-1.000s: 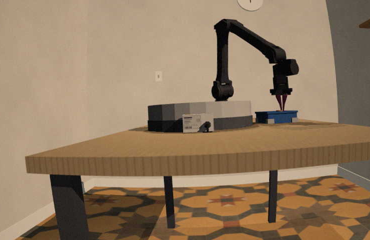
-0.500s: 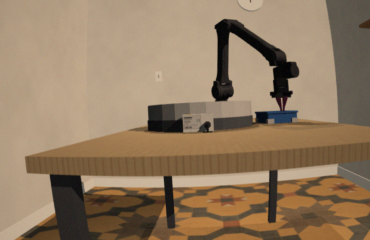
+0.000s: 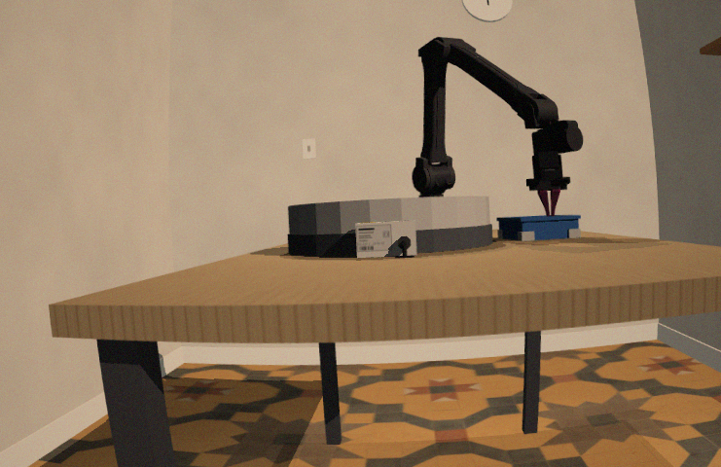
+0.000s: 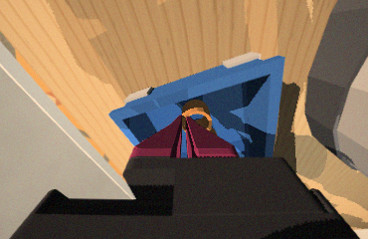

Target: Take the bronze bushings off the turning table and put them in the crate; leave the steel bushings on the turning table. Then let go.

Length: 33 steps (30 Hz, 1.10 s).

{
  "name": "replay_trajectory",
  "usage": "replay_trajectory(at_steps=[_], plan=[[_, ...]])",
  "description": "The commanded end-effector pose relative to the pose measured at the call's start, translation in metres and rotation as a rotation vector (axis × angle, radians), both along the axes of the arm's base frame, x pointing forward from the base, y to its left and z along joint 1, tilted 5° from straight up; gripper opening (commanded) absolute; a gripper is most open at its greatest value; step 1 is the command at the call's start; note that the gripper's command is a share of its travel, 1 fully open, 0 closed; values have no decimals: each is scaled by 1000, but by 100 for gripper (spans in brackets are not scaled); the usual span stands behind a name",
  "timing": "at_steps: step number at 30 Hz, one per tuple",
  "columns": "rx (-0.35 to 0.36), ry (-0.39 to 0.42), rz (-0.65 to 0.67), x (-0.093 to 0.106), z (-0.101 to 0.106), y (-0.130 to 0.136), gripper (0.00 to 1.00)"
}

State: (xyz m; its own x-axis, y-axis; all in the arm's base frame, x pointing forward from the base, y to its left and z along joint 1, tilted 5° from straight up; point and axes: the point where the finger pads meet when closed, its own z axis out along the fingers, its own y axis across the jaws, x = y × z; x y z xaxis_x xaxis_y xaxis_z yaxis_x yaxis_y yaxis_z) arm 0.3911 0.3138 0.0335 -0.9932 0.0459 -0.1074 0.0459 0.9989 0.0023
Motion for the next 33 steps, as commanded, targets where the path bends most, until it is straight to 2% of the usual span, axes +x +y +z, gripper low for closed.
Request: replay_trajectory(at_steps=[1, 33], plan=[[-11, 9, 2, 2, -10, -7, 0], [-13, 11, 1, 0, -15, -9, 0]])
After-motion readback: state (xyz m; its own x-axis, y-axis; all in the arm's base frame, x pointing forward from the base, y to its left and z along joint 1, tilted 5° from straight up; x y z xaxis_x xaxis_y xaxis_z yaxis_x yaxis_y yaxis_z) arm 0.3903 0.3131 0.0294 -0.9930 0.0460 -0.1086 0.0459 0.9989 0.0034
